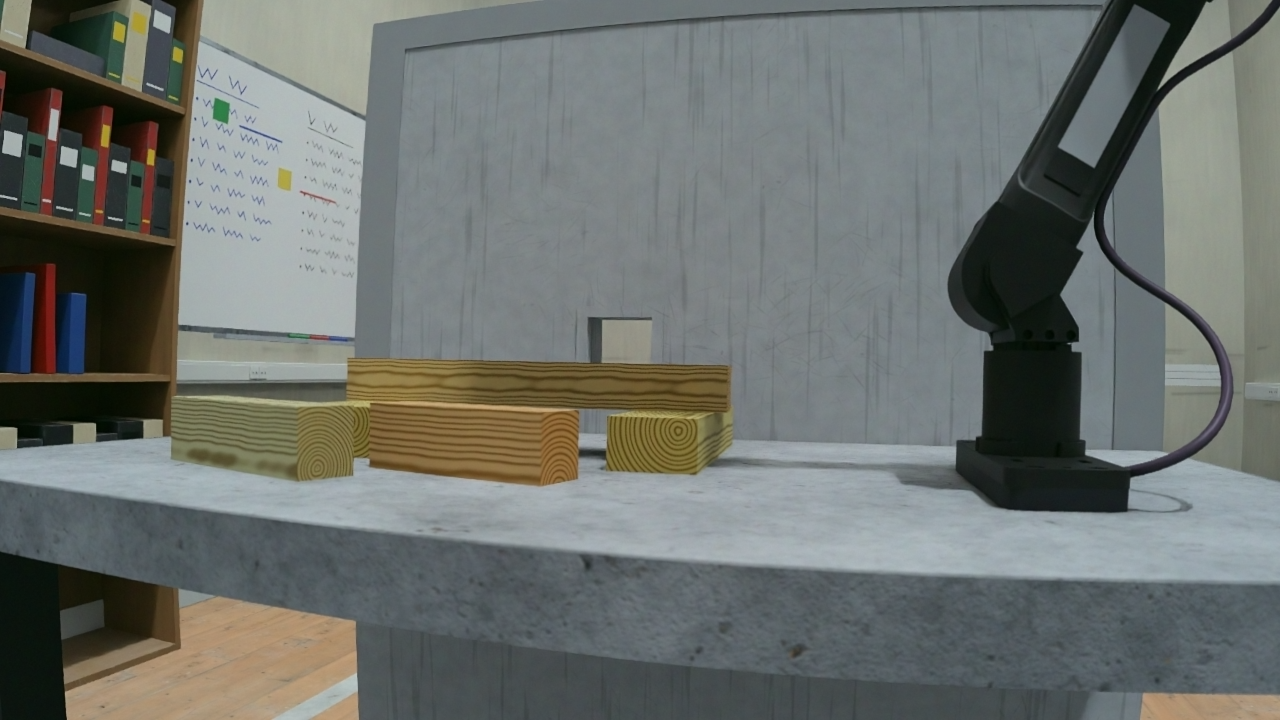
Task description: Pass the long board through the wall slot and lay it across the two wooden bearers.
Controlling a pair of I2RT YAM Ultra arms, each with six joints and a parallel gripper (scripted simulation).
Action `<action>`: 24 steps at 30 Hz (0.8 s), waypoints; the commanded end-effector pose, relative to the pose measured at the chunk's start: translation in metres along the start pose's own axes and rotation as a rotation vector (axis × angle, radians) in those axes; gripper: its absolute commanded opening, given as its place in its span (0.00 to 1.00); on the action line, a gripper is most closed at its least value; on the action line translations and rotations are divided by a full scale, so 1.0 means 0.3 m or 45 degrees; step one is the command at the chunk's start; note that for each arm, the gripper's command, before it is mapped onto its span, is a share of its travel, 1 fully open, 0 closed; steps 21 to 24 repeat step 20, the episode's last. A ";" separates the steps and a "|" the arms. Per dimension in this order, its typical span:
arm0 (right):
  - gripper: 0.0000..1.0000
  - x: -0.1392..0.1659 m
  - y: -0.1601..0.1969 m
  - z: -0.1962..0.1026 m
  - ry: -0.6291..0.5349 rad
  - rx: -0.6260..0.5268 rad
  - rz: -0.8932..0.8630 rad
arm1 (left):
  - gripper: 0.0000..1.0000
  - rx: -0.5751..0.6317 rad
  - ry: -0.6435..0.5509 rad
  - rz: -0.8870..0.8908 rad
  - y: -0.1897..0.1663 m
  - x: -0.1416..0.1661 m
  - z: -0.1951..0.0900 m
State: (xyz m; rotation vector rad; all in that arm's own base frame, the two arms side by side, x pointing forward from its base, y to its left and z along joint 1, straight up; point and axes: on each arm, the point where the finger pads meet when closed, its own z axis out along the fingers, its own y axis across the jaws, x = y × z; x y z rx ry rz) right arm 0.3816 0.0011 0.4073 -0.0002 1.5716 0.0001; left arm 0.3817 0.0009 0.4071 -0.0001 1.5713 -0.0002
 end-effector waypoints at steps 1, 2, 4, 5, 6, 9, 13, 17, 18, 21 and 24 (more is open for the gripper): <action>0.75 -0.012 -0.018 -0.014 -0.022 0.027 0.006 | 0.75 -0.022 -0.026 0.017 0.018 -0.027 -0.023; 0.75 -0.010 -0.019 -0.014 -0.022 0.028 0.006 | 0.75 -0.022 -0.027 0.017 0.018 -0.027 -0.023; 0.75 -0.009 -0.019 -0.014 -0.022 0.028 0.006 | 0.75 -0.022 -0.027 0.017 0.018 -0.028 -0.023; 0.75 -0.009 -0.019 -0.014 -0.022 0.028 0.006 | 0.75 -0.022 -0.027 0.017 0.018 -0.028 -0.023; 0.75 -0.009 -0.019 -0.014 -0.022 0.028 0.006 | 0.75 -0.022 -0.027 0.017 0.018 -0.028 -0.023; 0.75 -0.033 -0.019 -0.020 -0.030 0.028 0.006 | 0.75 -0.022 -0.028 0.017 0.019 -0.028 -0.024; 0.75 -0.033 -0.019 -0.020 -0.030 0.028 0.006 | 0.75 -0.022 -0.028 0.017 0.019 -0.028 -0.024; 0.75 -0.033 -0.019 -0.020 -0.030 0.028 0.006 | 0.75 -0.022 -0.028 0.017 0.019 -0.028 -0.024; 0.75 -0.033 -0.019 -0.020 -0.030 0.028 0.006 | 0.75 -0.022 -0.028 0.017 0.019 -0.028 -0.024; 0.75 -0.033 -0.019 -0.020 -0.030 0.028 0.006 | 0.75 -0.022 -0.028 0.017 0.019 -0.028 -0.024; 0.75 -0.033 -0.019 -0.020 -0.030 0.028 0.006 | 0.75 -0.022 -0.028 0.017 0.019 -0.028 -0.024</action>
